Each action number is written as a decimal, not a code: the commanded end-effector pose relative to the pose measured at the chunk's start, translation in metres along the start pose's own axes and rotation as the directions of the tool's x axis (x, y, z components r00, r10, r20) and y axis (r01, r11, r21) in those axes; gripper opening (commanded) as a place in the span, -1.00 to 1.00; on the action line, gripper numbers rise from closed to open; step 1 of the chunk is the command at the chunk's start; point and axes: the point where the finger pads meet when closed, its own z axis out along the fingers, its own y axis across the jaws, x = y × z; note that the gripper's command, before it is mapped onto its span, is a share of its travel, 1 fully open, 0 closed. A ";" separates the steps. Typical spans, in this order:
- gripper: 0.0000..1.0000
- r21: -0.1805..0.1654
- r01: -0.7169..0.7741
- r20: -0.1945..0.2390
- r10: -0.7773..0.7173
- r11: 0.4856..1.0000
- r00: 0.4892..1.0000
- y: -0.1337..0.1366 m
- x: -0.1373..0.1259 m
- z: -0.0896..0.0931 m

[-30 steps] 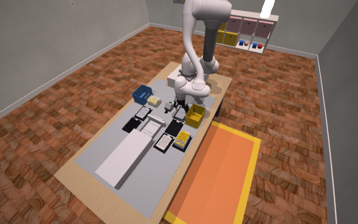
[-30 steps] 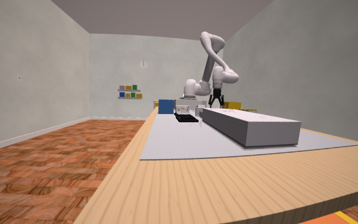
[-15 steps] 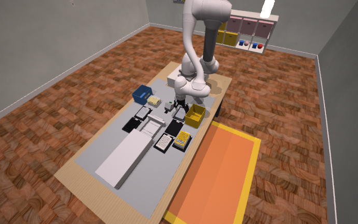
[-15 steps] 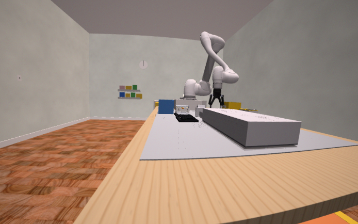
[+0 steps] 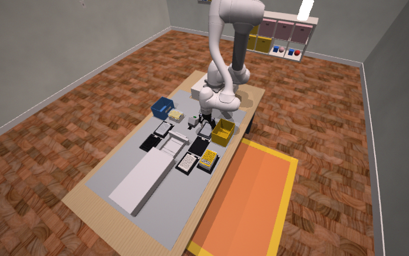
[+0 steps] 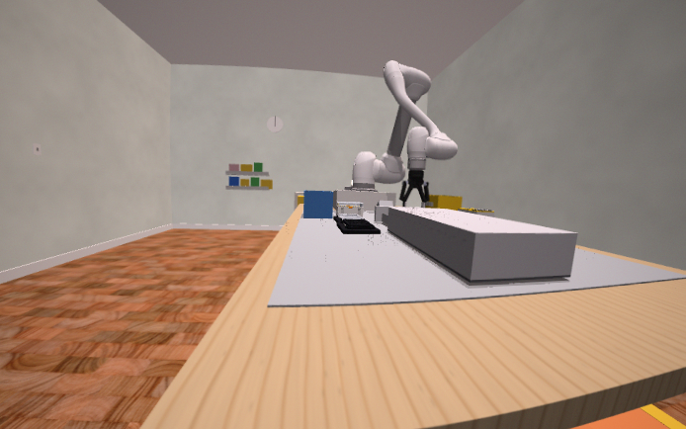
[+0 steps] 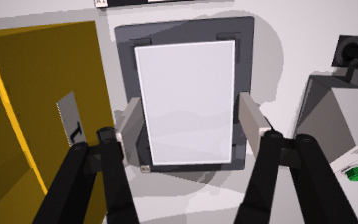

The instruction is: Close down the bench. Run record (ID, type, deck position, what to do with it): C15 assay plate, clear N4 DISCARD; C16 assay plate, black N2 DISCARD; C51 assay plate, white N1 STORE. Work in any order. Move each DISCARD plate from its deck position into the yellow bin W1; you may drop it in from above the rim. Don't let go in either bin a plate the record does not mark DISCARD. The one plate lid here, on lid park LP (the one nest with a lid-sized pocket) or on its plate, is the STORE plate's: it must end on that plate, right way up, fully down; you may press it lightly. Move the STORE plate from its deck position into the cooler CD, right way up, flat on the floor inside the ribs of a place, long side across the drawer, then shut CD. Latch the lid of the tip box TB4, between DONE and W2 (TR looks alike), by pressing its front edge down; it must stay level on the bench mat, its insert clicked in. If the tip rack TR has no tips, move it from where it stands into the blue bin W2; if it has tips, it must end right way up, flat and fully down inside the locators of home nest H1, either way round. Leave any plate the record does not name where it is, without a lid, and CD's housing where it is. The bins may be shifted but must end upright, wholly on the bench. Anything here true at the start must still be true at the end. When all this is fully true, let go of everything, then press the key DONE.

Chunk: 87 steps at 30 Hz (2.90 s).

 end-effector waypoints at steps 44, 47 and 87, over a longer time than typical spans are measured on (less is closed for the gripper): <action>-1.00 0.001 0.004 0.002 -0.004 1.000 1.000 -0.002 -0.003 0.002; -1.00 0.001 0.004 0.002 -0.004 1.000 1.000 -0.002 -0.003 0.002; -1.00 0.001 0.004 0.002 -0.004 1.000 1.000 -0.002 -0.003 0.002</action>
